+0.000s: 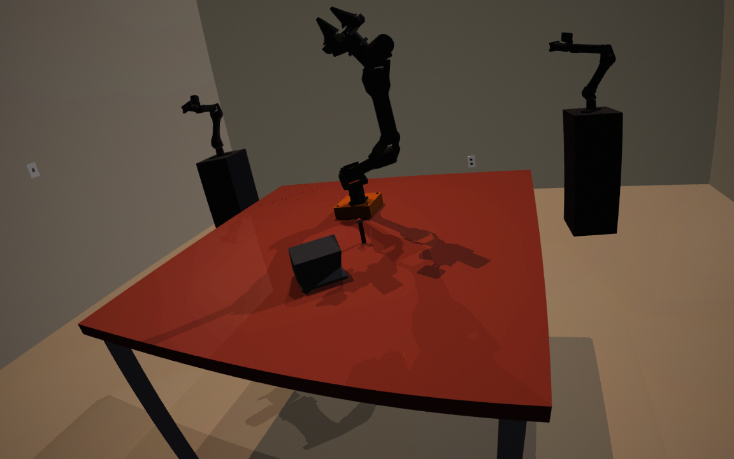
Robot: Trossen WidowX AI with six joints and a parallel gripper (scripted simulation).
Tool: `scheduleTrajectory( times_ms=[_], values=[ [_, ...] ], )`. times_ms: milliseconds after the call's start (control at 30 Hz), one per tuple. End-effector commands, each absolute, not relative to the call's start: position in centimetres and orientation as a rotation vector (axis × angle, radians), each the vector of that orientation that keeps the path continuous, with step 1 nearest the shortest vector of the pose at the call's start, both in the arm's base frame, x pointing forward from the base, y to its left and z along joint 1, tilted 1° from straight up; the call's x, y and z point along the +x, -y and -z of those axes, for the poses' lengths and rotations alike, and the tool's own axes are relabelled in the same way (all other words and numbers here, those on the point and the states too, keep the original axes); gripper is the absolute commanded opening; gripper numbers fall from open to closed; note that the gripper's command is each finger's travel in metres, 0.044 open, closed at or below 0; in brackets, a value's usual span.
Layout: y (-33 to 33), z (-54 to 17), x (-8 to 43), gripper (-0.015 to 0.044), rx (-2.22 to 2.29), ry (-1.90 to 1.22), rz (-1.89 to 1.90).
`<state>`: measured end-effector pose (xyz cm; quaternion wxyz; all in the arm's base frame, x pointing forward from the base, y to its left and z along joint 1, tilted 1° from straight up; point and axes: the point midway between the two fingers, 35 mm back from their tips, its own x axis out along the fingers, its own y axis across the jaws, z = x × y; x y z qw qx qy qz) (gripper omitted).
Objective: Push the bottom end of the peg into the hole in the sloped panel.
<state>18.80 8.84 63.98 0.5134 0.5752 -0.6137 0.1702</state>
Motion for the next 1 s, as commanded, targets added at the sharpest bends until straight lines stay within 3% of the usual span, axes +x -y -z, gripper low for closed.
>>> scheduleTrajectory(
  times_ms=[0, 967],
  values=[
    [-8.8, -64.0, 18.7, 0.0426, 1.387, 1.476, -0.412],
    [-0.2, -63.7, 7.0, 0.044, 2.015, 1.624, -0.85]
  ],
)
